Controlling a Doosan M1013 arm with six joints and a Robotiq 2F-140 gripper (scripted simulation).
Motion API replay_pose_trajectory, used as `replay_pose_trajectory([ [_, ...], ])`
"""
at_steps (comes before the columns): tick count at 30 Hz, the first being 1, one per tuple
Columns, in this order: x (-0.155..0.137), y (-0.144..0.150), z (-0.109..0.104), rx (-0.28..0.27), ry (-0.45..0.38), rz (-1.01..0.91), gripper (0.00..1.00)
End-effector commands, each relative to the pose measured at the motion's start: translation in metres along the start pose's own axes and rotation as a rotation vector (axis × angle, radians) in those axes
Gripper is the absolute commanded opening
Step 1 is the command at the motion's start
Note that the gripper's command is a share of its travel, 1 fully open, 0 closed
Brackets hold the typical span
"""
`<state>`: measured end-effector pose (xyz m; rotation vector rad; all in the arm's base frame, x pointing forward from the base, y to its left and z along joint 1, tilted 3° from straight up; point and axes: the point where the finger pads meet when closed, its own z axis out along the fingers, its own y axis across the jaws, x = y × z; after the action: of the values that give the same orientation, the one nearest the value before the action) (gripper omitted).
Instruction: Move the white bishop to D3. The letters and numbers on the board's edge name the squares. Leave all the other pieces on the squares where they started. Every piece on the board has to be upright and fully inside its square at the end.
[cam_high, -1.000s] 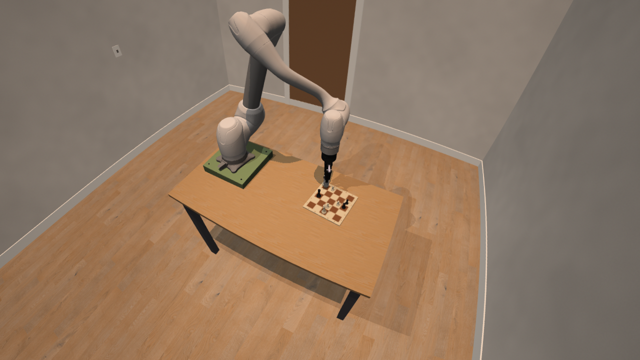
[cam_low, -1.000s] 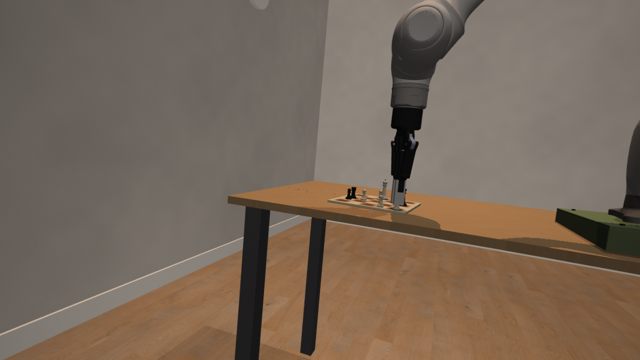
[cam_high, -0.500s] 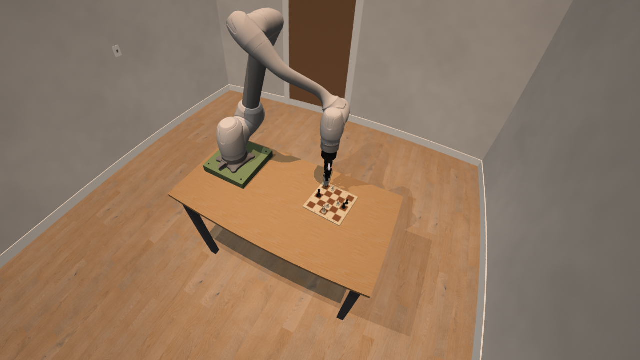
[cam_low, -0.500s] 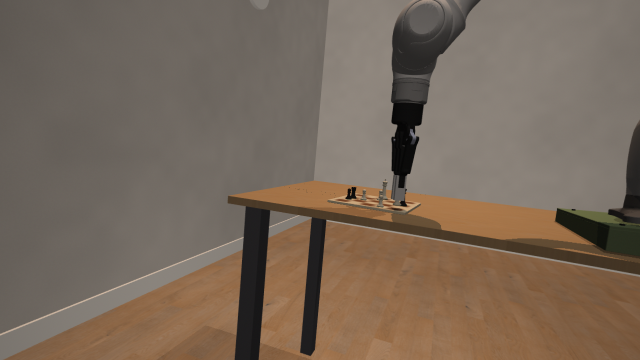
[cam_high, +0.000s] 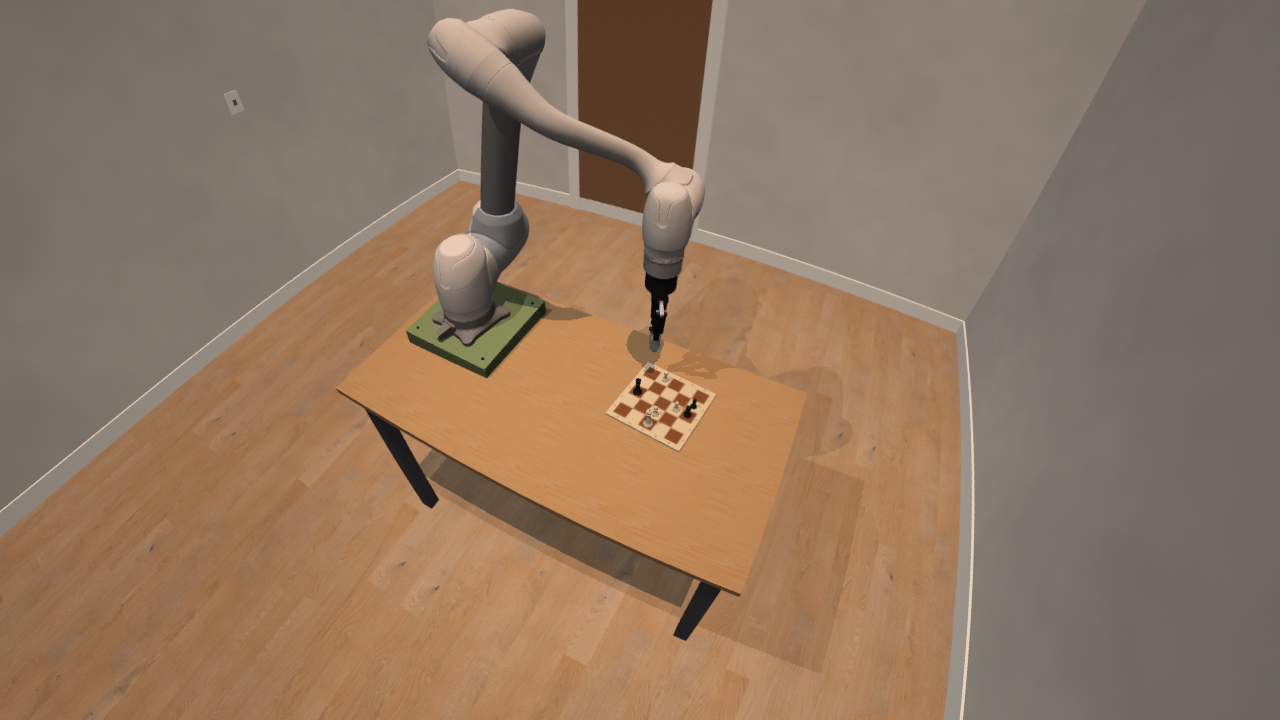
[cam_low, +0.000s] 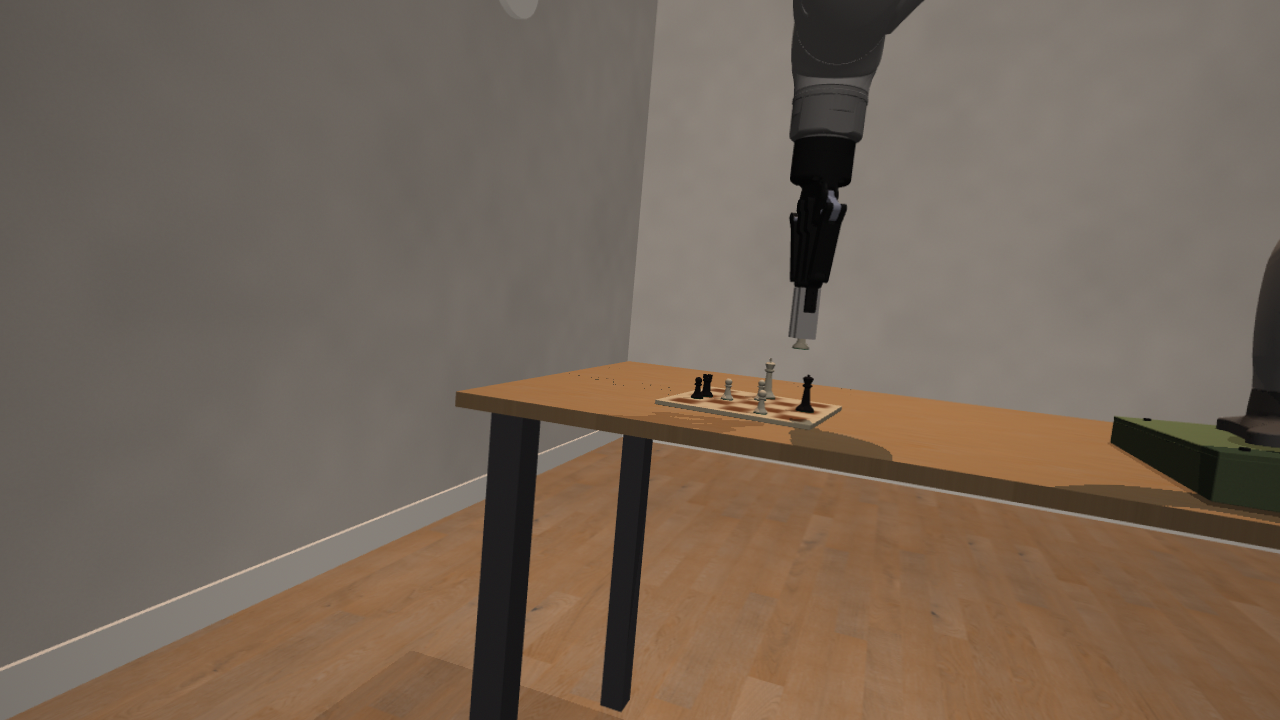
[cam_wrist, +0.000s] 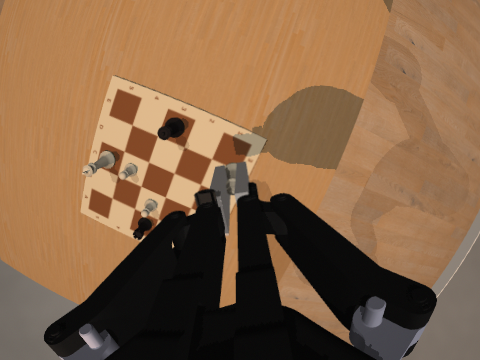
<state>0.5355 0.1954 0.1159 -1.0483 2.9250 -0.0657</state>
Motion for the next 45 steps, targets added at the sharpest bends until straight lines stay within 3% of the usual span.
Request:
replay_pose_trajectory([
  [1, 0.0, 0.0, -0.006, 0.0, 0.0, 0.0, 0.0],
  [12, 0.0, -0.001, -0.006, 0.0, 0.0, 0.007, 0.0],
  [14, 0.001, -0.018, -0.007, 0.0, 0.0, 0.127, 0.0],
  [18, 0.01, -0.082, -0.007, -0.002, -0.001, 0.469, 0.0],
  [20, 0.011, -0.089, -0.007, 0.0, 0.0, 0.606, 0.0],
  [35, 0.011, -0.089, -0.006, 0.0, 0.0, 0.606, 0.0],
  [45, 0.011, -0.089, 0.015, 0.0, 0.0, 0.606, 0.0],
])
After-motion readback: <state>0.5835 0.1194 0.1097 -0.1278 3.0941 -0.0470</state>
